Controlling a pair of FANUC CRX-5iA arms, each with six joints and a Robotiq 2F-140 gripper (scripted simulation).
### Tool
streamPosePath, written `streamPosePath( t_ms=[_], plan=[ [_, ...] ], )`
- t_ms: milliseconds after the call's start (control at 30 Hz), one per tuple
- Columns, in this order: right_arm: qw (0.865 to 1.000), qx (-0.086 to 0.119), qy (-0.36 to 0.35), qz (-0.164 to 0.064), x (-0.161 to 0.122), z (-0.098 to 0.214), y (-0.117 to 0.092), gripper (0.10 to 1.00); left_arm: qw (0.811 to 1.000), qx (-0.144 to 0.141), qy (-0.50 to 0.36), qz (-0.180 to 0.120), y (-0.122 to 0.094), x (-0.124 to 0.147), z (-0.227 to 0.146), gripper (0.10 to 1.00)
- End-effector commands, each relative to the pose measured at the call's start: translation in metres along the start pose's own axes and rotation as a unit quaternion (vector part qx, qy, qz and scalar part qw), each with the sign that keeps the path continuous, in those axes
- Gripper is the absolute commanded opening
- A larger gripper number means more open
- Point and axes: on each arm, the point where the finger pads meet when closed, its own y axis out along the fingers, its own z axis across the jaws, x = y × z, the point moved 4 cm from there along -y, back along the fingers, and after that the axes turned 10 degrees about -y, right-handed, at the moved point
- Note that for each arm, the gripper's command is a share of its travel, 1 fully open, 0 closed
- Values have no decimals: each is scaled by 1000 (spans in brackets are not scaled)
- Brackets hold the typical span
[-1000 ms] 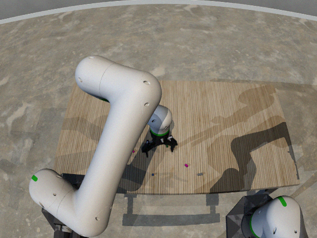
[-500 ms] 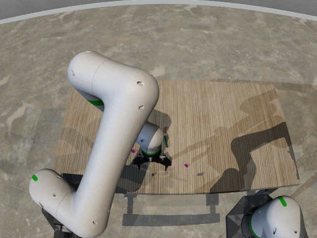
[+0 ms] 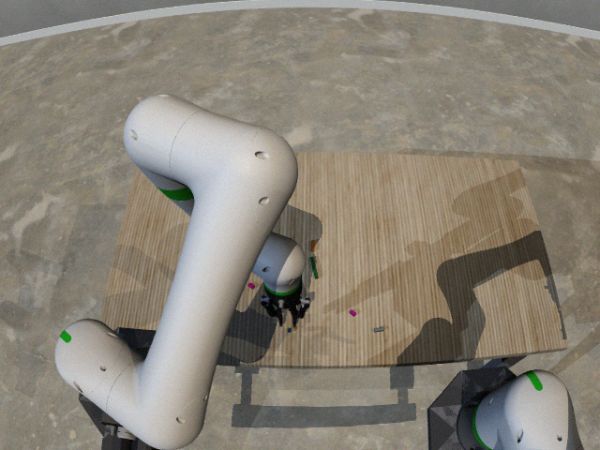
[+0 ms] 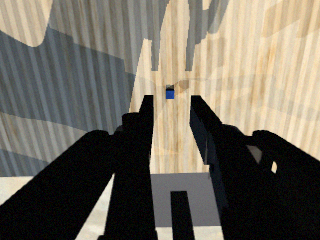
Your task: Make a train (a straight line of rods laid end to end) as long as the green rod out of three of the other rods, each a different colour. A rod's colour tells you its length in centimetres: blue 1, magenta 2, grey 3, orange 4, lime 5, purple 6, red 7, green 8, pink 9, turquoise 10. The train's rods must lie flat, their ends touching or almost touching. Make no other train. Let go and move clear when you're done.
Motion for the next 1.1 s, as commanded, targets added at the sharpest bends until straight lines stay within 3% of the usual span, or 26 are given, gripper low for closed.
streamPosePath(
  t_ms=[0,1067],
  plan=[
    [1000,0,0,1,0,0,-1,1000,1000,1,0,0,-1,-1,1,231],
    [1000,0,0,1,0,0,-1,1000,1000,1,0,0,9,0,1,231]
  ],
)
